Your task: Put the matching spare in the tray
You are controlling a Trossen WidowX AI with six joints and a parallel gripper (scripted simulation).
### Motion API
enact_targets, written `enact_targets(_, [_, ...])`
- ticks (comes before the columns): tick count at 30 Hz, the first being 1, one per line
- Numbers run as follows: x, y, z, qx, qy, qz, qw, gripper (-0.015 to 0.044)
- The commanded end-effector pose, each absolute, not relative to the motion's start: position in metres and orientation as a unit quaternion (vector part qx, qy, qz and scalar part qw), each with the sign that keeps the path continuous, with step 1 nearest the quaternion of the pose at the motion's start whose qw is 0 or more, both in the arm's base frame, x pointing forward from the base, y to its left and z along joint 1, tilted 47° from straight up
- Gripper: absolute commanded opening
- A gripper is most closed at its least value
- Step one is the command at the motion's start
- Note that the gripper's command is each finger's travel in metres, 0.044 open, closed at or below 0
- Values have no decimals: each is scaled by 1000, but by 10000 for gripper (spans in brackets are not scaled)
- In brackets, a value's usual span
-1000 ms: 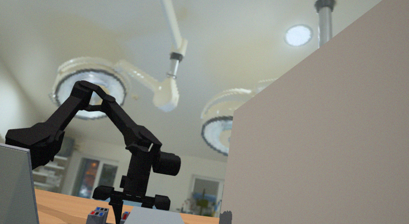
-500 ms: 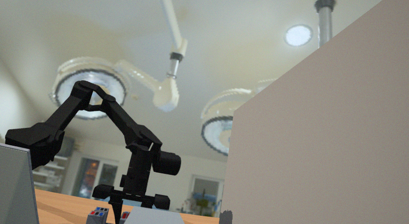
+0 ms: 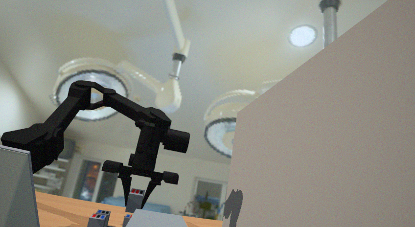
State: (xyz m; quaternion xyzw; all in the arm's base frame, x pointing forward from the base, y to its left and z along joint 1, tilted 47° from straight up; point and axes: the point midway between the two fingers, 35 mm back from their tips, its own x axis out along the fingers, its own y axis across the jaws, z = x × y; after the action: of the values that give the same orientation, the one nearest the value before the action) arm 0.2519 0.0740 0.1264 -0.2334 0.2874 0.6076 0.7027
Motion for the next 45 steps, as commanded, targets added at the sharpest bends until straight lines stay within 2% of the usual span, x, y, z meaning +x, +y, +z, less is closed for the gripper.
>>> enact_targets(1, [250,69,136,-236,282,608,704,0])
enact_targets(8, [250,67,134,-234,286,608,702,0])
enact_targets(26, [240,11,179,-236,283,608,703,0])
enact_targets(45, [290,-60,141,-249,295,594,706,0])
